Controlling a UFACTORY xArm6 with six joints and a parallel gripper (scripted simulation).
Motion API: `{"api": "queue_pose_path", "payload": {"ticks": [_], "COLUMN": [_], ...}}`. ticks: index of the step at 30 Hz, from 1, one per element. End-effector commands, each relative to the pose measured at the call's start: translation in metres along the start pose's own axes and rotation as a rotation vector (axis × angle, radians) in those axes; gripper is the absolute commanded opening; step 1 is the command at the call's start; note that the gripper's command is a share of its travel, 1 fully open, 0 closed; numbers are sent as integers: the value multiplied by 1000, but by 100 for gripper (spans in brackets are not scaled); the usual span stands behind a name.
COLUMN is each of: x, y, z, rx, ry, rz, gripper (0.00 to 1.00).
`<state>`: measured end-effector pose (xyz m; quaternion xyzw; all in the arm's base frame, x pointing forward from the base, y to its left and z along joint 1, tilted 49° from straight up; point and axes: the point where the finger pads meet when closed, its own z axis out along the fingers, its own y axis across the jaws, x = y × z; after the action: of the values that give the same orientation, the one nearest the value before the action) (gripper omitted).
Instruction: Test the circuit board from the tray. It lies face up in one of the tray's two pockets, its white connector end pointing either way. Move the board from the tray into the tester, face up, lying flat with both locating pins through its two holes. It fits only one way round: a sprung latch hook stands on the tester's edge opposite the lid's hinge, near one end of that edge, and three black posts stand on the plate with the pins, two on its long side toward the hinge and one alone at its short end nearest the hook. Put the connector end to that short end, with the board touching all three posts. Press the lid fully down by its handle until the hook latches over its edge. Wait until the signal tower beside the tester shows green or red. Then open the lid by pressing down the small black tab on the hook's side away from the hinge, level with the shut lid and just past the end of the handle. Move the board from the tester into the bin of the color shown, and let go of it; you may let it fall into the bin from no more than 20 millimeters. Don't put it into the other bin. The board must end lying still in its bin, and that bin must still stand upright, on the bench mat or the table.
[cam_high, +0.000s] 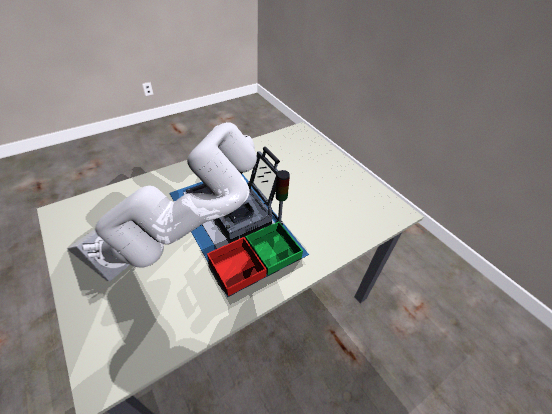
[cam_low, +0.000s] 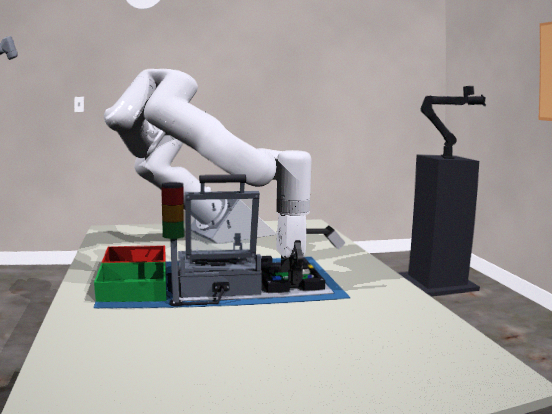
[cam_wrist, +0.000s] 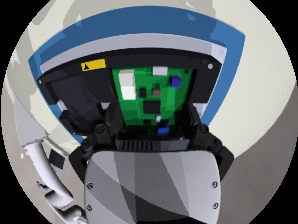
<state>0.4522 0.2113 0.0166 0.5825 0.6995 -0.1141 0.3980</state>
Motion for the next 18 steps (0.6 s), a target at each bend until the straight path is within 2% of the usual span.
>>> {"api": "queue_pose_path", "payload": {"ticks": [1,18], "x": [1,0], "y": [2,2], "z": [-6,-27], "rx": [-4,-4], "ry": [3,3], "rz": [2,2], "gripper": [79,79]}}
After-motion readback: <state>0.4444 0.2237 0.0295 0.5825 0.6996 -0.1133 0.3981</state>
